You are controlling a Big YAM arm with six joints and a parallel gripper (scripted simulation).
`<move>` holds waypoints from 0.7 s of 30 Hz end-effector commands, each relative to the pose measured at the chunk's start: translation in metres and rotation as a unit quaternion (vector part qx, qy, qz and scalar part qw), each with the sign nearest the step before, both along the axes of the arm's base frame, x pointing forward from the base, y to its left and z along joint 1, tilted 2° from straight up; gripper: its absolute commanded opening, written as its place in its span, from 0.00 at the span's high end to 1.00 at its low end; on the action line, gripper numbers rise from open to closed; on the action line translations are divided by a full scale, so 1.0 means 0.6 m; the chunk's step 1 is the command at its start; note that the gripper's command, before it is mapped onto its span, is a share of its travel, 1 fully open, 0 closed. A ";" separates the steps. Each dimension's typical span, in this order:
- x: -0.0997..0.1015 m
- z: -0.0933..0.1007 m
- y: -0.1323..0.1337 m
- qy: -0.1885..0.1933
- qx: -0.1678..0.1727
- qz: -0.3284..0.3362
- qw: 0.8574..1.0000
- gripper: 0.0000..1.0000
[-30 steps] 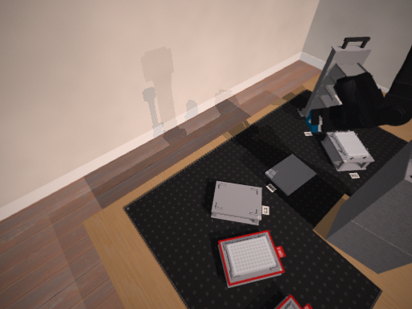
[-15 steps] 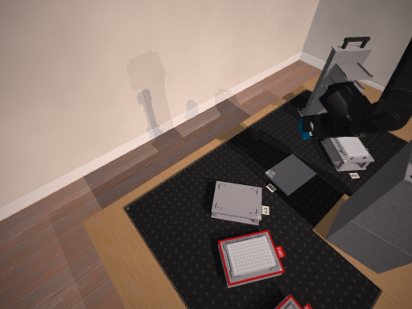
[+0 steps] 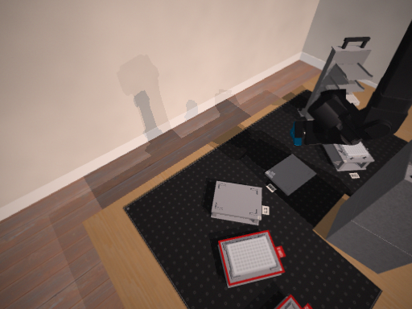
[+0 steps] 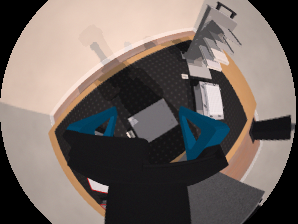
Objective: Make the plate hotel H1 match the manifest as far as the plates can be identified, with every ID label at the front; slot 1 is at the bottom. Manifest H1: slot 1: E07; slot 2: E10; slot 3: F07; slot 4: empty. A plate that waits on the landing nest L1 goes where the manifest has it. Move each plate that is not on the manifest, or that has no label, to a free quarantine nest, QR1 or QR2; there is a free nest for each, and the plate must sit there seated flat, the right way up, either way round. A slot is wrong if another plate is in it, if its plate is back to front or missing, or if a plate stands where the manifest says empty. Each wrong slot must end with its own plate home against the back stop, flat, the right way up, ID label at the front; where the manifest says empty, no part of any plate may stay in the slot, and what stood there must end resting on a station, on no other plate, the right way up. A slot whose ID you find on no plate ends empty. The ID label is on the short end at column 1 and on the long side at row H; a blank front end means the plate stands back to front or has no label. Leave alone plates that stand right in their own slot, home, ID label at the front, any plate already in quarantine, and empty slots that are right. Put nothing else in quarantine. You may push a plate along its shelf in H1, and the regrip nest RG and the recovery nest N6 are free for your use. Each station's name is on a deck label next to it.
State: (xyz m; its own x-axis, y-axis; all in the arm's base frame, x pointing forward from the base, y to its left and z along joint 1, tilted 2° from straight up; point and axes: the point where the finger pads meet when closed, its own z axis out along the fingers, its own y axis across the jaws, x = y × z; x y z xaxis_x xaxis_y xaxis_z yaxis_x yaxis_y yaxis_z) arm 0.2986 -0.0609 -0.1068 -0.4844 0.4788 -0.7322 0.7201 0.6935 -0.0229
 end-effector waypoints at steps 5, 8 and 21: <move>0.002 -0.007 -0.009 -0.018 0.006 -0.017 1.000 0.00; 0.003 -0.009 -0.008 -0.015 0.005 -0.017 1.000 0.00; -0.004 -0.017 -0.004 -0.001 0.002 -0.008 1.000 0.00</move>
State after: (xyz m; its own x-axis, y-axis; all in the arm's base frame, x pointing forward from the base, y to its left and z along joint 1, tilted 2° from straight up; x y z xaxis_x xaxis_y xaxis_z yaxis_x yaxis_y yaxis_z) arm 0.2942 -0.0615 -0.1200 -0.4900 0.4837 -0.7252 0.7244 0.6887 -0.0301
